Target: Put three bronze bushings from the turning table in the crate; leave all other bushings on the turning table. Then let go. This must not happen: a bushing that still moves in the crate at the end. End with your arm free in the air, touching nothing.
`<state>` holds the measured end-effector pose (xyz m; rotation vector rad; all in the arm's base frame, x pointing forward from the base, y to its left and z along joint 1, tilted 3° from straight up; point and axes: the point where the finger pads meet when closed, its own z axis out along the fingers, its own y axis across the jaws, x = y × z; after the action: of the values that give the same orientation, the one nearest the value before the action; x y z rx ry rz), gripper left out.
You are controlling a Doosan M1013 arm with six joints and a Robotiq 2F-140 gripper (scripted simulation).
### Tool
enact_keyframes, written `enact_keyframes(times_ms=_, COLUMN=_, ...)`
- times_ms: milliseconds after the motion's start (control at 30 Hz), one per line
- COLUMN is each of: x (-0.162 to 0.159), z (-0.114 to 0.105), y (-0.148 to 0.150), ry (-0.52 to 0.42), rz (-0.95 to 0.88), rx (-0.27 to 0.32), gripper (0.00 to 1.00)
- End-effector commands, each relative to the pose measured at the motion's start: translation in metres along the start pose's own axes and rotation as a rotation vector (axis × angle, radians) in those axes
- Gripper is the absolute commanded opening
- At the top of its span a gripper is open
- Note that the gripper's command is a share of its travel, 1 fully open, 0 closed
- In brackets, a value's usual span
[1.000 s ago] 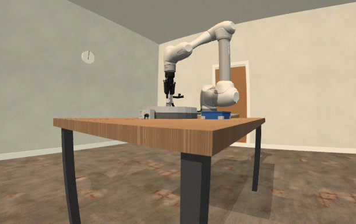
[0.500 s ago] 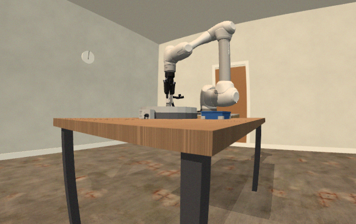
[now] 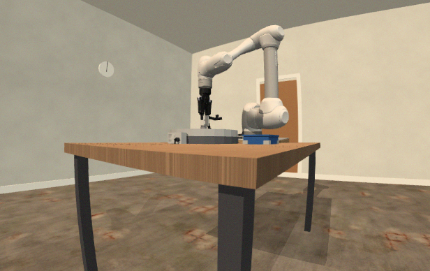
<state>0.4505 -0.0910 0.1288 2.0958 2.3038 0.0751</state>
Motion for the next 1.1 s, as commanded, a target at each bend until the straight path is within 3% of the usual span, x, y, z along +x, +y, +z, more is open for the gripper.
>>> enact_keyframes(times_ms=0, x=0.0, z=0.0013, y=0.0, ry=0.0, rz=0.0, rx=0.0, gripper=0.0)
enact_keyframes(times_ms=233, x=0.0001, z=0.0101, y=0.0, ry=0.0, rz=0.0, rx=0.0, gripper=0.0)
enact_keyframes(times_ms=1067, x=0.0001, z=0.0103, y=0.0, ry=0.0, rz=0.0, rx=0.0, gripper=0.0)
